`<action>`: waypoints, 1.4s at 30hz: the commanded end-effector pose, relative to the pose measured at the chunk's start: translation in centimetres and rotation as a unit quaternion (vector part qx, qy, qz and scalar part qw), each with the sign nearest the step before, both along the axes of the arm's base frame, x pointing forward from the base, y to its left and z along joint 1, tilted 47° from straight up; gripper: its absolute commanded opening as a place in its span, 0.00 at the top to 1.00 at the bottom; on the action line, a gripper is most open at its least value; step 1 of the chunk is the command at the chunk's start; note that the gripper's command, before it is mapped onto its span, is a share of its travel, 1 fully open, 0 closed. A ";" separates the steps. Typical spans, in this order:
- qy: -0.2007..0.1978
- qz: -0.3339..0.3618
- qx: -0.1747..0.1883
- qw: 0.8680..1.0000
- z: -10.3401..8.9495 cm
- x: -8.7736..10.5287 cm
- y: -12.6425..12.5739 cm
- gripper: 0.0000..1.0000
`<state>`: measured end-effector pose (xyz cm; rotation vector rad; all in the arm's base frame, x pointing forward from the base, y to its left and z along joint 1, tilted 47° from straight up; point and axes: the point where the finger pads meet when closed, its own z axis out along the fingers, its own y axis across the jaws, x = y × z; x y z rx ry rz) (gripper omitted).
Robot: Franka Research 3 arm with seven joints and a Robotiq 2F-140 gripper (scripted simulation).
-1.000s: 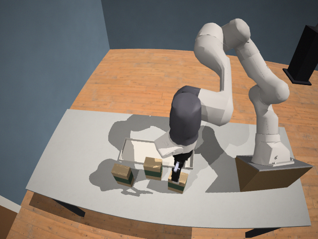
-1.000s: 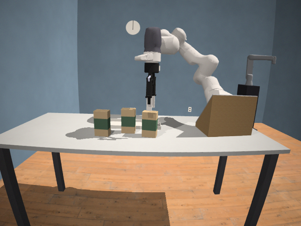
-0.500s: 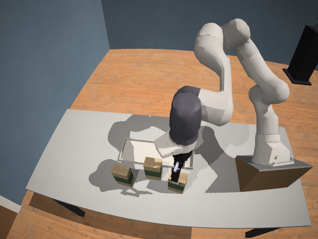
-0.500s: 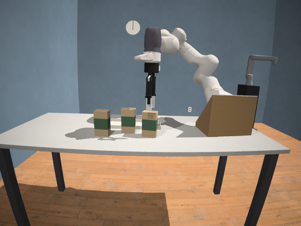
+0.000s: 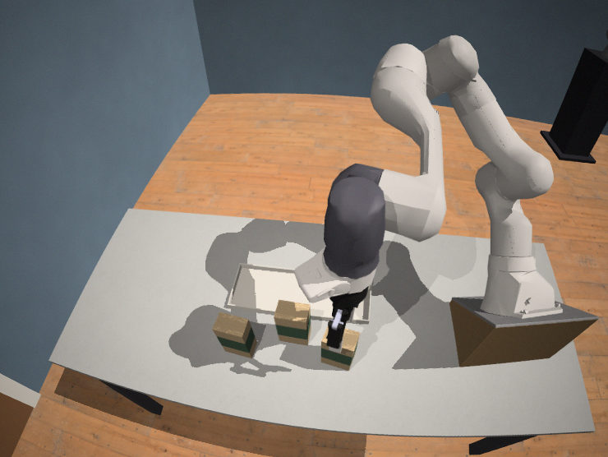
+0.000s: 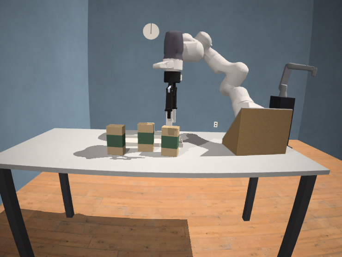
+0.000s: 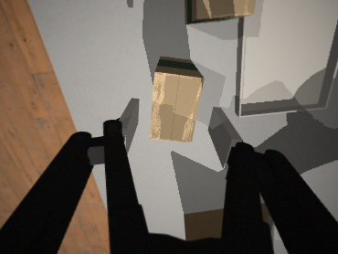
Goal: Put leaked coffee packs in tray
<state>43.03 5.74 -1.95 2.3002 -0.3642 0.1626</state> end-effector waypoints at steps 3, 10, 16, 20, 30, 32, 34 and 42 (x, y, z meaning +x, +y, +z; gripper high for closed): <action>-0.002 -0.002 0.000 1.000 -0.1 0.0 -0.1 0.45; -0.002 -0.002 0.000 1.000 -0.1 -0.1 -0.1 0.45; -0.002 -0.002 0.000 1.000 -0.1 -0.1 -0.1 0.45; -0.002 -0.002 0.000 1.000 -0.1 -0.1 -0.1 0.45; -0.002 -0.002 0.000 1.000 -0.4 -0.1 -0.4 0.45; -0.002 -0.002 0.000 1.000 -0.5 -0.1 -0.6 0.45; -0.002 -0.002 0.000 1.000 -0.8 -0.1 -0.8 0.45; -0.002 -0.002 0.000 1.000 -2.0 -0.1 -2.1 0.45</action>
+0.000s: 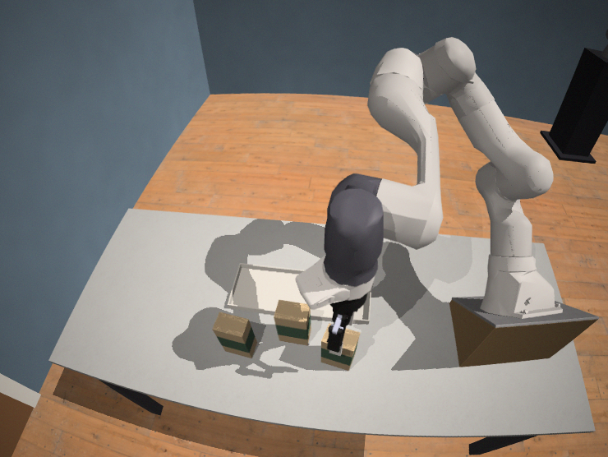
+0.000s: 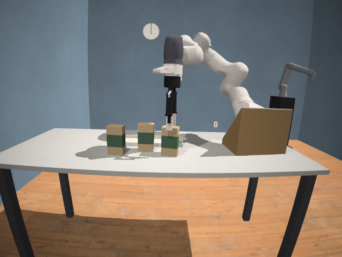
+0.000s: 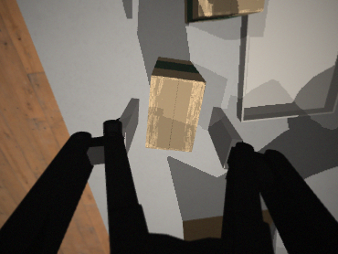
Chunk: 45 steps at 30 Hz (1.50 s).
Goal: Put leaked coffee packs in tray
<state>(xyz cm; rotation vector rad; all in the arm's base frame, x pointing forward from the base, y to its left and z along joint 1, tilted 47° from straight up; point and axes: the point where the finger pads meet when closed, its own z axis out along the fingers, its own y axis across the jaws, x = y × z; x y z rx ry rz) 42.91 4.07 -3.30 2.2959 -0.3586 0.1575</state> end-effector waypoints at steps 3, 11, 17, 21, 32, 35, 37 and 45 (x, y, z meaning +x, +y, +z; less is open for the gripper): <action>-0.005 -0.002 0.002 1.000 -0.8 0.1 -0.6 0.45; -0.005 -0.002 0.002 1.000 -2.1 0.1 -2.0 0.45; -0.005 -0.002 0.002 1.000 -2.8 0.1 -2.7 0.45; -0.005 -0.002 0.002 1.000 -2.9 0.1 -2.9 0.45; -0.005 -0.002 0.002 1.000 -3.2 0.1 -3.2 0.45; -0.005 -0.002 0.002 1.000 -3.2 0.1 -3.2 0.45; -0.005 -0.002 0.002 1.000 -3.2 0.1 -3.2 0.45; -0.005 -0.002 0.002 1.000 -3.2 0.1 -3.2 0.45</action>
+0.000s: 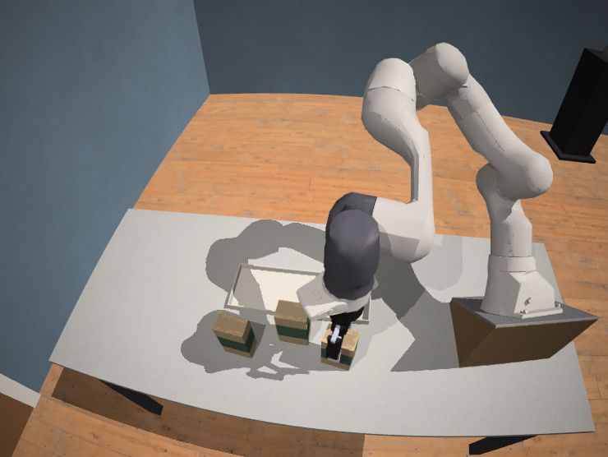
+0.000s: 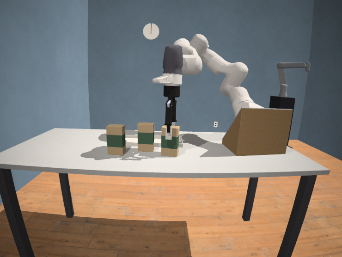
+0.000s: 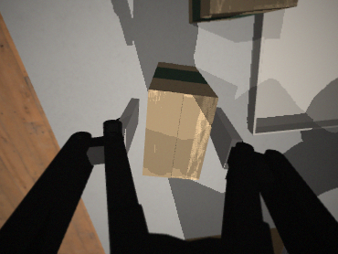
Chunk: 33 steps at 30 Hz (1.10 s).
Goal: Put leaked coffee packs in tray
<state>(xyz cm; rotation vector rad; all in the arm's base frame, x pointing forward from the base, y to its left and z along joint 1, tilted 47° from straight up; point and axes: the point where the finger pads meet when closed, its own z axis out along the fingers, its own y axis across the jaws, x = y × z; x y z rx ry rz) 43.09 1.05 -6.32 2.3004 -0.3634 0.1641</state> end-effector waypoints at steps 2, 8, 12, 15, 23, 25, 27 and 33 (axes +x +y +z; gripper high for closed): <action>-0.001 -0.002 0.000 1.000 -0.1 -0.1 -0.2 0.45; -0.001 -0.002 0.000 1.000 -0.1 -0.1 -0.2 0.45; -0.001 -0.002 0.000 1.000 -0.1 -0.1 -0.2 0.45; -0.001 -0.002 0.000 1.000 -0.1 -0.1 -0.2 0.45; -0.001 -0.002 0.000 1.000 -0.1 -0.1 -0.2 0.75; -0.001 -0.002 0.000 1.000 -0.1 -0.1 -0.2 0.75; -0.001 -0.002 0.000 1.000 -0.1 -0.1 -0.2 0.75; -0.001 -0.002 0.000 1.000 -0.1 -0.1 -0.2 0.75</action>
